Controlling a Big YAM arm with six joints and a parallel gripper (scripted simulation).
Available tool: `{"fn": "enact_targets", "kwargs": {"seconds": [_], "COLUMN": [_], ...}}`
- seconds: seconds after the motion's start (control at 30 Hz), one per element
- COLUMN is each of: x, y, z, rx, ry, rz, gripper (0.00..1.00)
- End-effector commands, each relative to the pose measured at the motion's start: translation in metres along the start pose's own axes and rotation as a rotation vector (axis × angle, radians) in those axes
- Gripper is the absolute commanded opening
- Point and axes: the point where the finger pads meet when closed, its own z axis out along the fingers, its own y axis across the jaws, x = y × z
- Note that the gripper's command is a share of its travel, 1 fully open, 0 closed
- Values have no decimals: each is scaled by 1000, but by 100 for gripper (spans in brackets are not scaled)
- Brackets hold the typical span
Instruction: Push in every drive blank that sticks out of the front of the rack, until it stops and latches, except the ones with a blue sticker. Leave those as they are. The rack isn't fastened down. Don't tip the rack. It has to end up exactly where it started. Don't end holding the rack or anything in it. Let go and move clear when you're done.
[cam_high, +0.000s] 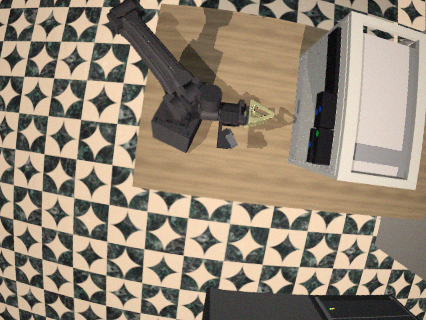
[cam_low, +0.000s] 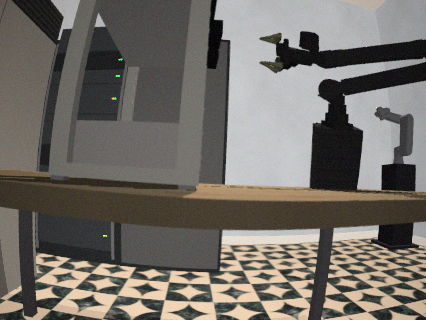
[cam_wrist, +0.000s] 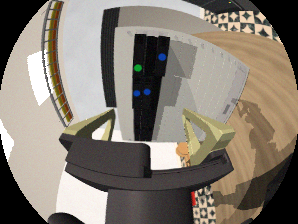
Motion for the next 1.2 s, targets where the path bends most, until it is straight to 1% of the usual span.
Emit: {"fn": "enact_targets", "kwargs": {"seconds": [0.0, 0.53, 1.17], "x": [-1, -6, -6], "y": [16, 18, 18], "z": [-2, -7, -7], "rx": [-17, -23, -23], "ry": [-13, -34, -36], "rz": [41, 85, 88], "gripper": [100, 100, 100]}}
